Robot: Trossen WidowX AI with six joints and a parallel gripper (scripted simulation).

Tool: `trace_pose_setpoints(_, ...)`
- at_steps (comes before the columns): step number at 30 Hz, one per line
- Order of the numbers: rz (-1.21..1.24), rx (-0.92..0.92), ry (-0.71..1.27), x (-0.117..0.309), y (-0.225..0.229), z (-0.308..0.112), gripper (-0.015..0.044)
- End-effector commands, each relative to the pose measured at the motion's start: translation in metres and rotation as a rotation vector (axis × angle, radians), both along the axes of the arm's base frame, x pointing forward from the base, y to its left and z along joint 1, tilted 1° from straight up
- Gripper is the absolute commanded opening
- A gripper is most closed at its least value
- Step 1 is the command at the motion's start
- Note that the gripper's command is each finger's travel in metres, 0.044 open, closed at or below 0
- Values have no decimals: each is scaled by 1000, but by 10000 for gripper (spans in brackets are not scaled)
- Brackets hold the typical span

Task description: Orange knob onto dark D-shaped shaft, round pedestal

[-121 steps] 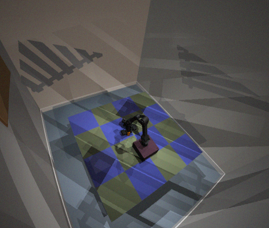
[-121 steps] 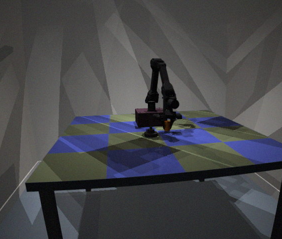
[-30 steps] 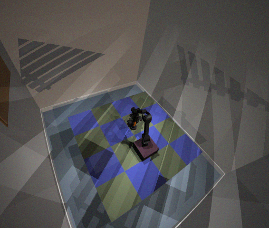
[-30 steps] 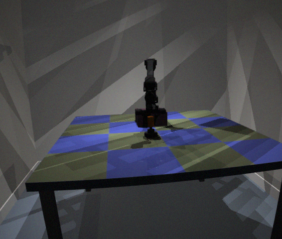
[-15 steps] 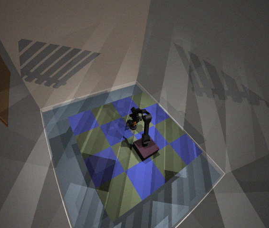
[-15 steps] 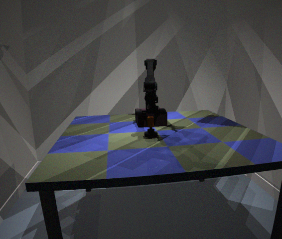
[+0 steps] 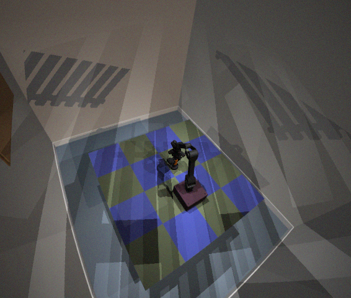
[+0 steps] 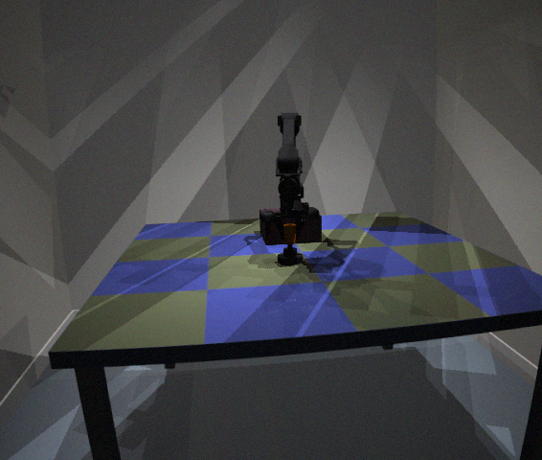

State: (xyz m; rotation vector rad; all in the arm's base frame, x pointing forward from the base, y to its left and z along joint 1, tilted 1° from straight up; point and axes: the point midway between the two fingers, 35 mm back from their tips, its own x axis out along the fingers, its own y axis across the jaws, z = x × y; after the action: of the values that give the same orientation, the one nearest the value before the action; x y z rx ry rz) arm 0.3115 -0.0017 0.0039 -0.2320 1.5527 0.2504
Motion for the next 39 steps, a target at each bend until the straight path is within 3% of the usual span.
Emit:
trace_pose_setpoints(1, 16, -4, -9, 1, -1, 2, 0)
trace_pose_setpoints(34, 16, -4, -9, 5, -1, 3, 0)
trace_pose_setpoints(39, 141, -5, -10, 3, -1, 3, 0)
